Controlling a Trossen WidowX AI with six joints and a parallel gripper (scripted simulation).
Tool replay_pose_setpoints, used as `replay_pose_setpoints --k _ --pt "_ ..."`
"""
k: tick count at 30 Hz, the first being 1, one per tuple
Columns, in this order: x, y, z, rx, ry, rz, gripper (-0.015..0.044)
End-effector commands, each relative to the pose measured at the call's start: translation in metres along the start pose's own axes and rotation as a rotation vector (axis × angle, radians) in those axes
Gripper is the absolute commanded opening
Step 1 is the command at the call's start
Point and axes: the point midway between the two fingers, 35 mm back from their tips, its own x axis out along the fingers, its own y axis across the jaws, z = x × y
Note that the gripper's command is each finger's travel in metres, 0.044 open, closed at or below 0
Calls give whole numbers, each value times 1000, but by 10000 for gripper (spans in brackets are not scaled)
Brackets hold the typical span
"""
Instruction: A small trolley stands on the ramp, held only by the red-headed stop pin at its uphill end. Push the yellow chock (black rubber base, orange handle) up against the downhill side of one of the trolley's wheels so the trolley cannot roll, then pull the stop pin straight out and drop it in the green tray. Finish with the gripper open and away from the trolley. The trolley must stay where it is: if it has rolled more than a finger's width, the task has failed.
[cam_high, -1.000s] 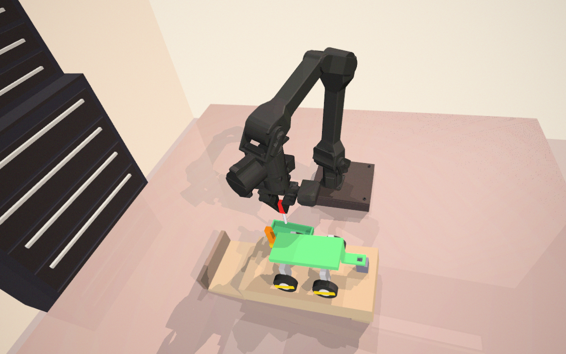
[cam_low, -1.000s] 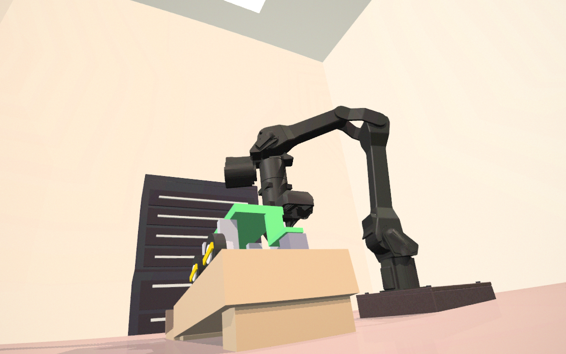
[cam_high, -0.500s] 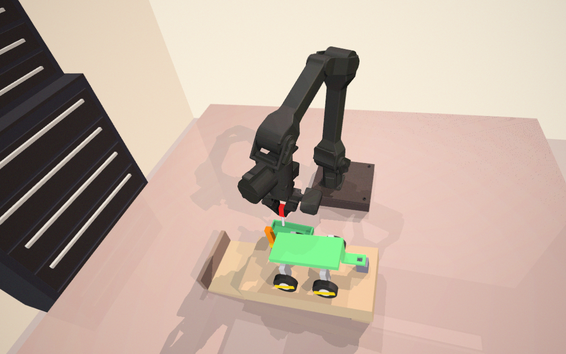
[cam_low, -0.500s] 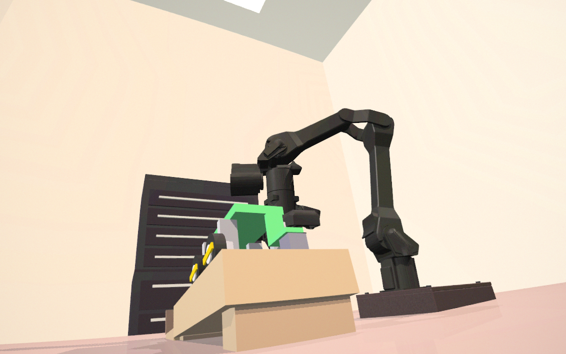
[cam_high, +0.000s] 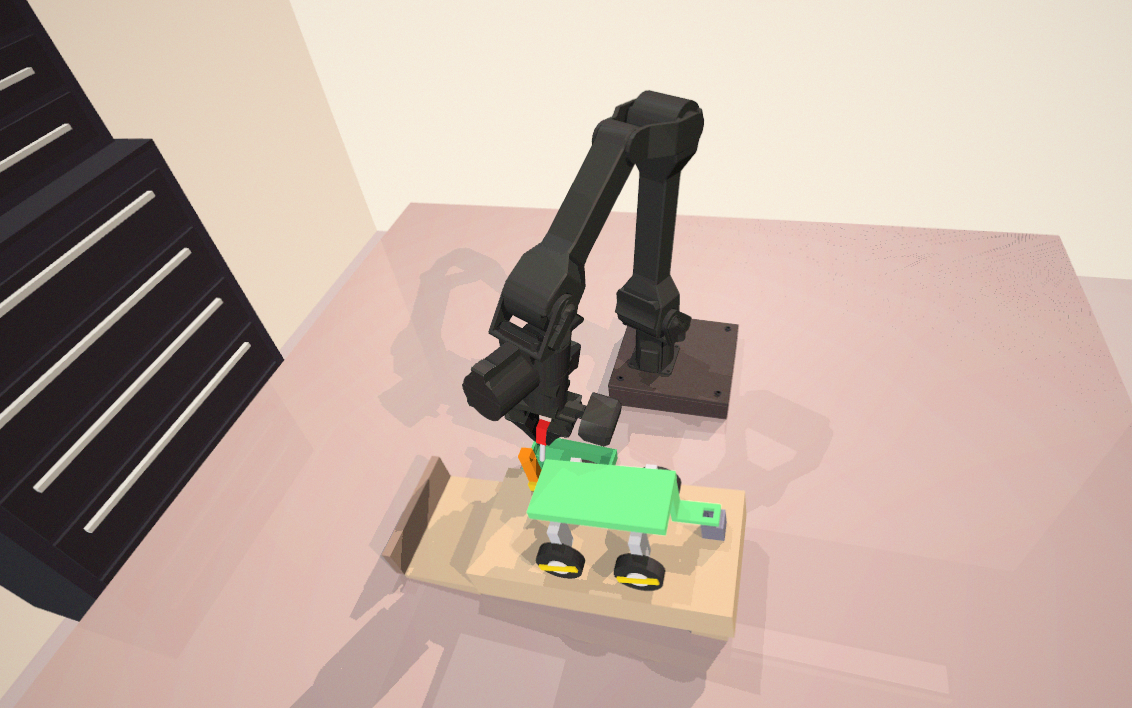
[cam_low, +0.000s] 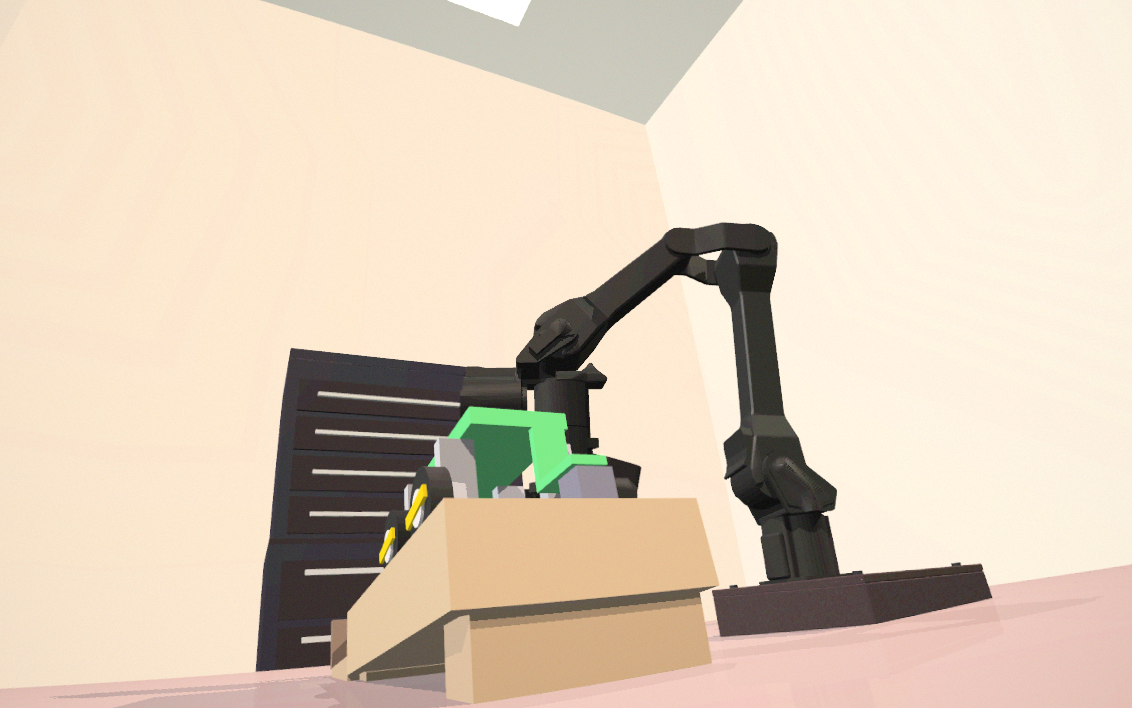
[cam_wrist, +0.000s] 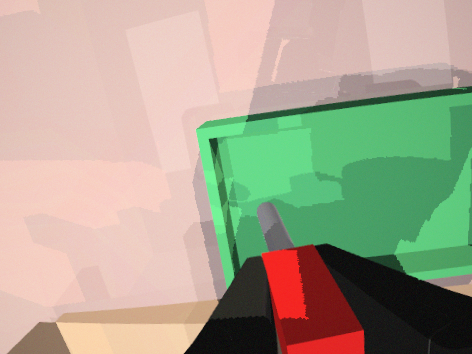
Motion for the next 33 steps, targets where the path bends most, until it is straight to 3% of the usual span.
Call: replay_pose_setpoints --k 1,9,33 --pt "6 2 1 -3 -5 3 0" --pt "5 -2 0 -3 -5 2 190" --pt "10 -21 1 -3 -5 1 190"
